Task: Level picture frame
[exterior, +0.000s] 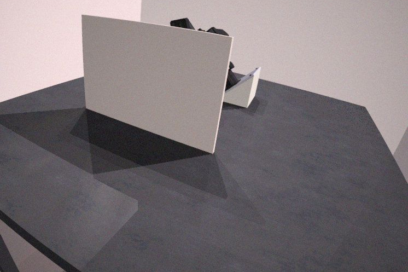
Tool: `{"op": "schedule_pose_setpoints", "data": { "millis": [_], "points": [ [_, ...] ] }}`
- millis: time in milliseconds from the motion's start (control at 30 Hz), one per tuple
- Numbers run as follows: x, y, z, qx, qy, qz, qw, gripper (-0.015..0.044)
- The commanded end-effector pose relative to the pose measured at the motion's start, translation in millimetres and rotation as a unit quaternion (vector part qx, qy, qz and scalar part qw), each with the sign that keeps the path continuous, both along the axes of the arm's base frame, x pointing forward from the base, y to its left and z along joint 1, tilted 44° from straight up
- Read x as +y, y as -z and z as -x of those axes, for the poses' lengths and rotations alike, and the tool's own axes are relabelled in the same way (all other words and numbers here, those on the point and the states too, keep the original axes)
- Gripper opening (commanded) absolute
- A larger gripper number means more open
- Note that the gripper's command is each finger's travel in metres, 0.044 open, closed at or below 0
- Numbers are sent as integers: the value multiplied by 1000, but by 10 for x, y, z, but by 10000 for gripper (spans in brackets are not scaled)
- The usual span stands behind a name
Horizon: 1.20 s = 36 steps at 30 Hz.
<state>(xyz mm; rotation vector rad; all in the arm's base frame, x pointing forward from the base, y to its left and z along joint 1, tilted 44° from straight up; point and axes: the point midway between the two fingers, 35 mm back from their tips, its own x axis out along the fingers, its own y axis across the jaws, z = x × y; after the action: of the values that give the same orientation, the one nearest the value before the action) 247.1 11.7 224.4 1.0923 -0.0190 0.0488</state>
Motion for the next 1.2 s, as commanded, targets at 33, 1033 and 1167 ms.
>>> {"op": "schedule_pose_setpoints", "data": {
  "millis": [33,1033,1167],
  "points": [
    [-3,39,0,2,-1,5,1000,260],
    [24,7,-803,0,-1,4,1000,260],
    [24,7,-803,0,-1,4,1000,260]
  ]
}}
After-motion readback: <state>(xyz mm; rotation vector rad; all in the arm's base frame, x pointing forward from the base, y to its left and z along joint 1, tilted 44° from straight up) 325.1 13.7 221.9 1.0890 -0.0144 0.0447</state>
